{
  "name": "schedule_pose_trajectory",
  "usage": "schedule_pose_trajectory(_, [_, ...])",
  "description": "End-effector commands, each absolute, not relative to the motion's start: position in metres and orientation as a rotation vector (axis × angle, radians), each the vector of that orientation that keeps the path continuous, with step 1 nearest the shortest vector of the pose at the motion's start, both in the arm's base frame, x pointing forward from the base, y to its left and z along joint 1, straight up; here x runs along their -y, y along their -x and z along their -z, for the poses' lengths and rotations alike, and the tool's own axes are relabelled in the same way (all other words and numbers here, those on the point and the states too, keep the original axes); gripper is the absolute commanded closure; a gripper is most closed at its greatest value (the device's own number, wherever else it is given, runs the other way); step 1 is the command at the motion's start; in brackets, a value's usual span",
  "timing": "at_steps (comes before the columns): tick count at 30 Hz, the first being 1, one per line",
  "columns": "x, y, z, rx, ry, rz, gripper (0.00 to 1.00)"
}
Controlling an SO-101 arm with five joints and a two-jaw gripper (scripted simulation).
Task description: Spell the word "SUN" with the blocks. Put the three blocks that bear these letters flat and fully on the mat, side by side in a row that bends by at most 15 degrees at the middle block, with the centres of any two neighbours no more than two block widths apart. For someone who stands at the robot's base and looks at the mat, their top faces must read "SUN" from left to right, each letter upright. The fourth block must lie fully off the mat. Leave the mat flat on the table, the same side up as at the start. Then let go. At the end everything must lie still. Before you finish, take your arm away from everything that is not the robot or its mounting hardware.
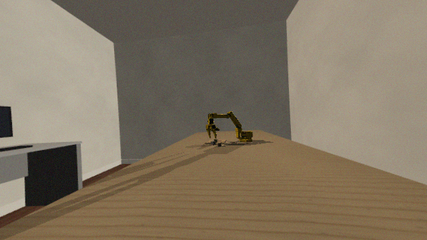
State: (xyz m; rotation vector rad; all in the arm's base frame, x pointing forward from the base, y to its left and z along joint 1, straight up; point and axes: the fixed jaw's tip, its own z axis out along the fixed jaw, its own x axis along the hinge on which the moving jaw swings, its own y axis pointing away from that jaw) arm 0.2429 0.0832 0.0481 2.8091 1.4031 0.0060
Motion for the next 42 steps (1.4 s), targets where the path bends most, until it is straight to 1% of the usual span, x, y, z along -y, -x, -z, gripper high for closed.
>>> schedule_pose_trajectory(1, [-0.087,-0.25,-0.062,-1.41,-2.793,-0.139,0.68])
schedule_pose_trajectory(17, [-0.088,-0.252,-0.039,-1.411,-2.795,-0.122,0.68])
schedule_pose_trajectory(28, [-0.088,-0.252,-0.031,-1.411,-2.796,-0.117,0.68])
schedule_pose_trajectory(42, [-0.088,-0.251,-0.031,-1.411,-2.796,-0.116,0.69])
